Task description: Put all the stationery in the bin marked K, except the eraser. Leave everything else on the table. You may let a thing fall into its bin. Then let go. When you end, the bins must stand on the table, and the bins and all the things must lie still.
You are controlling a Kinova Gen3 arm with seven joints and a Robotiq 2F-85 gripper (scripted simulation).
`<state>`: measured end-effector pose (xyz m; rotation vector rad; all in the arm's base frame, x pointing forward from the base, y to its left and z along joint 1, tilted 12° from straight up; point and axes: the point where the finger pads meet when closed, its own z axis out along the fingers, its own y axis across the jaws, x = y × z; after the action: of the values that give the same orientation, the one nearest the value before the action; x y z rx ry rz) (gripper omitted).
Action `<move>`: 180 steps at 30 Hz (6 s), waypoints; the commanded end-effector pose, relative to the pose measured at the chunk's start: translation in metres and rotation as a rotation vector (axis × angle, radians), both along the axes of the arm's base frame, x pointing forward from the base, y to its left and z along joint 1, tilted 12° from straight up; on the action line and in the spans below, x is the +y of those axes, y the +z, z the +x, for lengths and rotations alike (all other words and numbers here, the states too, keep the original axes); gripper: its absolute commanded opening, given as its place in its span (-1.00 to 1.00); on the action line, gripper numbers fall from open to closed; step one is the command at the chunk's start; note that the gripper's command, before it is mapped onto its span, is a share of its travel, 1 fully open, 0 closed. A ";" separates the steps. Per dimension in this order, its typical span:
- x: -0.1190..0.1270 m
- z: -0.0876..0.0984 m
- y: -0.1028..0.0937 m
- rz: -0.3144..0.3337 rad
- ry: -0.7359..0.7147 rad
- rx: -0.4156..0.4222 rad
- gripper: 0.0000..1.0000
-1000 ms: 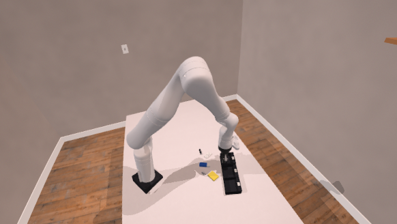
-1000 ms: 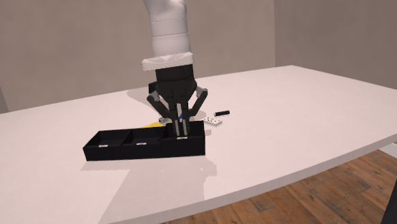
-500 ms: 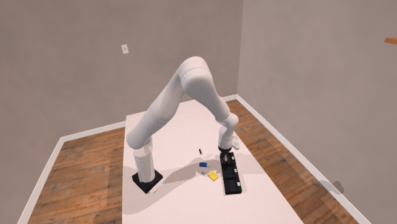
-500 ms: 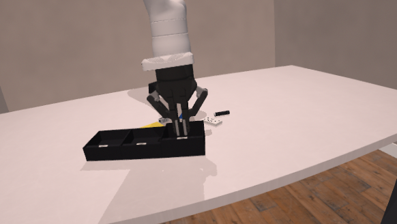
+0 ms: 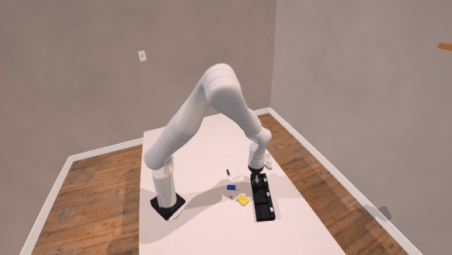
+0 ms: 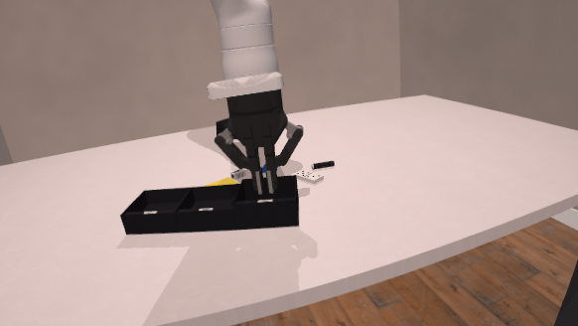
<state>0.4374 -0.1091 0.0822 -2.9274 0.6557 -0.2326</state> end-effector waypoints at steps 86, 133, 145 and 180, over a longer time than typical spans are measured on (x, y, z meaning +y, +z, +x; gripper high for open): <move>-0.014 -0.138 0.037 0.150 -0.834 0.075 -0.41; -0.014 -0.146 0.025 0.150 -0.834 0.075 -0.41; -0.006 -0.139 -0.013 0.150 -0.834 0.075 -0.41; -0.007 -0.135 -0.039 0.150 -0.834 0.074 -0.41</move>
<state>0.3029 -0.1189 0.0465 -2.3537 1.7846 -0.1444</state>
